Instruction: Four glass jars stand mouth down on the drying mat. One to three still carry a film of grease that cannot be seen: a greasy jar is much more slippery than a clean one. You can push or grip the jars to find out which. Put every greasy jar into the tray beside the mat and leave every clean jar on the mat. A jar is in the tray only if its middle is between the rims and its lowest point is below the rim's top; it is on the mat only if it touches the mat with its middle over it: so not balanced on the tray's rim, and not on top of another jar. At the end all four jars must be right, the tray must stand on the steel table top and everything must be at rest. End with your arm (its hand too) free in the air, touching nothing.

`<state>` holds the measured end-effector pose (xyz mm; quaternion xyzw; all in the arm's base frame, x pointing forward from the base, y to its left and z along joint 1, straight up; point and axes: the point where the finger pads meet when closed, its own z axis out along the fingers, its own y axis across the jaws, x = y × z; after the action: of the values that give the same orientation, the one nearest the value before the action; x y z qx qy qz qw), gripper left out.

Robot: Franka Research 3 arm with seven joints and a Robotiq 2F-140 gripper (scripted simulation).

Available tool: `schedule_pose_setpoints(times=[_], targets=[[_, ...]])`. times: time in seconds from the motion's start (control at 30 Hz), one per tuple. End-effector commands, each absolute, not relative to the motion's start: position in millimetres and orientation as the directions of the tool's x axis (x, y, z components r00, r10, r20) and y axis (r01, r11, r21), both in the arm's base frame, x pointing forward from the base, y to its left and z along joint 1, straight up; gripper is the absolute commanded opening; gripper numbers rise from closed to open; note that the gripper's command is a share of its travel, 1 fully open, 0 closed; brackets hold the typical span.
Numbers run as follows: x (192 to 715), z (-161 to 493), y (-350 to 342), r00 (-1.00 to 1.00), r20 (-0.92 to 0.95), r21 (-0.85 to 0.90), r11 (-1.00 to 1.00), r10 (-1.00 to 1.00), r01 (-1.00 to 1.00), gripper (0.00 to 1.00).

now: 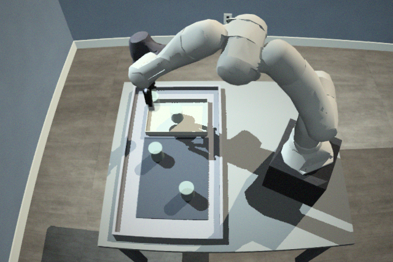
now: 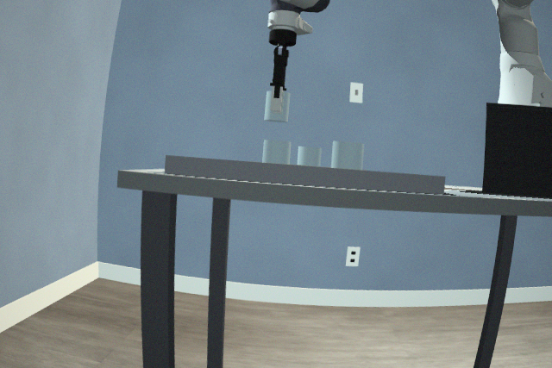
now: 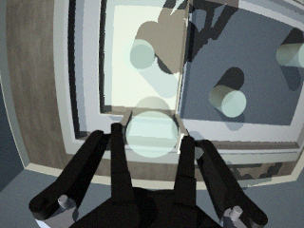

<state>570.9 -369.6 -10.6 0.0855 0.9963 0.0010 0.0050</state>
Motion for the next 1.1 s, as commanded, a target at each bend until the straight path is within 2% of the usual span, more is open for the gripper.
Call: schedule_pose_setpoints(times=[0.0, 0.57, 1.07], targets=[[568.3, -10.4, -379.6, -0.990, -0.003, 0.007, 0.990, 0.143, 0.143, 0.00], [565.0, -10.6, -405.9, -0.990, -0.003, 0.007, 0.990, 0.143, 0.143, 0.00], [565.1, -45.0, -405.7, -0.990, -0.003, 0.007, 0.990, 0.143, 0.143, 0.00]])
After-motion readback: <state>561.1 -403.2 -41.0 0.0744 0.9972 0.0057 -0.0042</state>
